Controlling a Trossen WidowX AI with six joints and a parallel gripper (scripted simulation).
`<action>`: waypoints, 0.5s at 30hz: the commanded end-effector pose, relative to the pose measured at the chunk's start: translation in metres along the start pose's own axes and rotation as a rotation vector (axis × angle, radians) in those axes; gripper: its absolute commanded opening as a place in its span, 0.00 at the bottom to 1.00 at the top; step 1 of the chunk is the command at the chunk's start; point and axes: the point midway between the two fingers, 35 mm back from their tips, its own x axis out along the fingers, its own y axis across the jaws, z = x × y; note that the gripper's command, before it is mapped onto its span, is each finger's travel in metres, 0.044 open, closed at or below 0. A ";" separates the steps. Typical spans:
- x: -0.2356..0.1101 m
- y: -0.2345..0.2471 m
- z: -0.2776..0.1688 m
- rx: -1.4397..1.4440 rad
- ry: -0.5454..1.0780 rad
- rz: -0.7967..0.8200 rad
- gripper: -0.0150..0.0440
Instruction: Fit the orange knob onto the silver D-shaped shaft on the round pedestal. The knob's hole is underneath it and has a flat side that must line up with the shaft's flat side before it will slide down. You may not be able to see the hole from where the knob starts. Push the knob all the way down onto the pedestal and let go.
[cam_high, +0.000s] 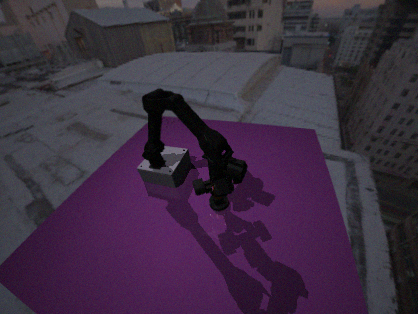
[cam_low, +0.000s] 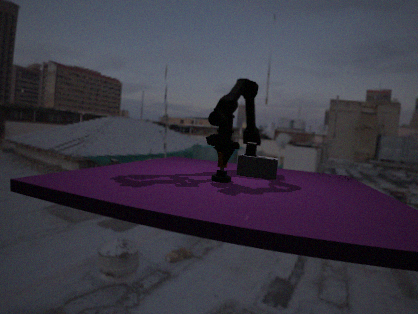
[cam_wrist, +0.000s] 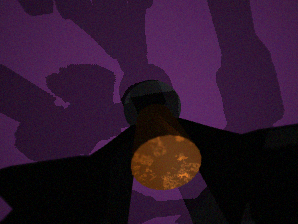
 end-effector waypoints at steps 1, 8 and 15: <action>0.001 0.000 0.000 -0.011 -0.002 -0.003 0.25; 0.001 0.000 0.000 0.006 -0.002 -0.003 0.25; 0.001 0.000 0.000 0.058 -0.002 -0.003 0.25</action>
